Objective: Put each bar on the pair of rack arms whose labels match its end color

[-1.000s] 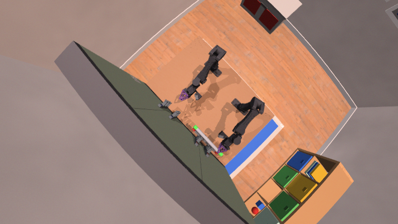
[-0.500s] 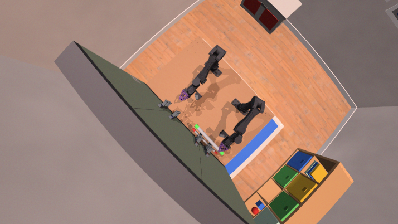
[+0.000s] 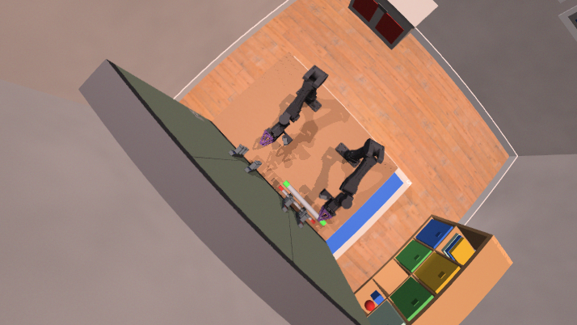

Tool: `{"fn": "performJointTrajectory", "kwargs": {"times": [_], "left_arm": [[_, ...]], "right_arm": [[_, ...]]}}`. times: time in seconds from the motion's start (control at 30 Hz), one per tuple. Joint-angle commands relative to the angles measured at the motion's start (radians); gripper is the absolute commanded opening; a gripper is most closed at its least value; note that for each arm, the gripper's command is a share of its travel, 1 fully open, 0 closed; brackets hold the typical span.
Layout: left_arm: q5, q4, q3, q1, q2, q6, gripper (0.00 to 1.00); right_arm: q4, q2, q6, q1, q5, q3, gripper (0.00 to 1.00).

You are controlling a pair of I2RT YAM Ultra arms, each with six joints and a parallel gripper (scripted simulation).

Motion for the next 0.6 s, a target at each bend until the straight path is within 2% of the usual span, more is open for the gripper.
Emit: {"fn": "performJointTrajectory", "kwargs": {"times": [0.0,0.57], "left_arm": [[0.013,0.065,0.021,0.010,-0.045,-0.027,0.00],[0.012,0.073,0.015,0.008,-0.042,-0.027,0.00]], "right_arm": [[0.025,0.005,0.002,0.007,0.007,0.000,1.00],[0.025,0.005,0.002,0.007,0.007,0.000,1.00]]}}
